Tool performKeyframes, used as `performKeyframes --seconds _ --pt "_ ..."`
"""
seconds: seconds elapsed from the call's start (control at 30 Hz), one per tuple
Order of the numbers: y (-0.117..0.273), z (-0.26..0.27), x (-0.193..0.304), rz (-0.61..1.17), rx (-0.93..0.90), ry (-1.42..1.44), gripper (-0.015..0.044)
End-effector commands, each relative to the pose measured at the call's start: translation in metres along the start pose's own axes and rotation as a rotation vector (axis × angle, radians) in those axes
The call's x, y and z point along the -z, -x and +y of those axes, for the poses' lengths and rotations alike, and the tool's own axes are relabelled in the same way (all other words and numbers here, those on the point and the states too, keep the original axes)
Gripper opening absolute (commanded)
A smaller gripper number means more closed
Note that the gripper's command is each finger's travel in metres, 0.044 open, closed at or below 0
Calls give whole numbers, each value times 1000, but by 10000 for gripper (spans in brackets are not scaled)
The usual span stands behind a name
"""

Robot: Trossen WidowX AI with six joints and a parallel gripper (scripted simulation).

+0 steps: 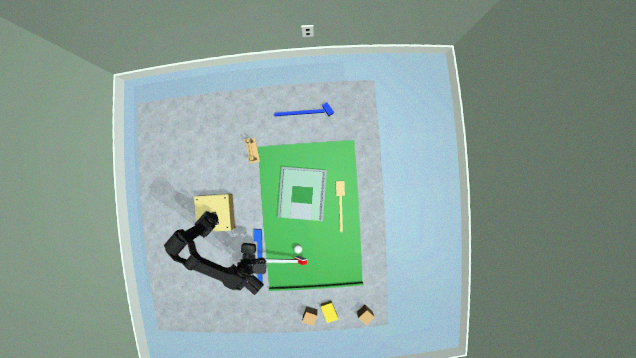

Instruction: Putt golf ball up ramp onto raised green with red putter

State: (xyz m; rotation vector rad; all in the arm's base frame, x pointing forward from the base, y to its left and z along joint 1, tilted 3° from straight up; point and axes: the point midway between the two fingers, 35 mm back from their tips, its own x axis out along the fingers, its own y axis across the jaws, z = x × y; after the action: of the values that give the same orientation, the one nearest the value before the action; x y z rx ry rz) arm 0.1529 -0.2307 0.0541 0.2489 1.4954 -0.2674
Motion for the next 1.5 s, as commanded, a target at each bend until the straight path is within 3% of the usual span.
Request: performKeyframes --seconds 0.0,0.47,0.83,1.0,1.47 --pt "-1 -12 -1 0 2 -2 0" --pt "-3 -24 0 3 1 -7 0" --pt "-2 103 -2 2 -7 -5 0" --pt "-2 110 -1 1 -7 -4 0" --pt "58 109 -1 1 -7 -4 0"
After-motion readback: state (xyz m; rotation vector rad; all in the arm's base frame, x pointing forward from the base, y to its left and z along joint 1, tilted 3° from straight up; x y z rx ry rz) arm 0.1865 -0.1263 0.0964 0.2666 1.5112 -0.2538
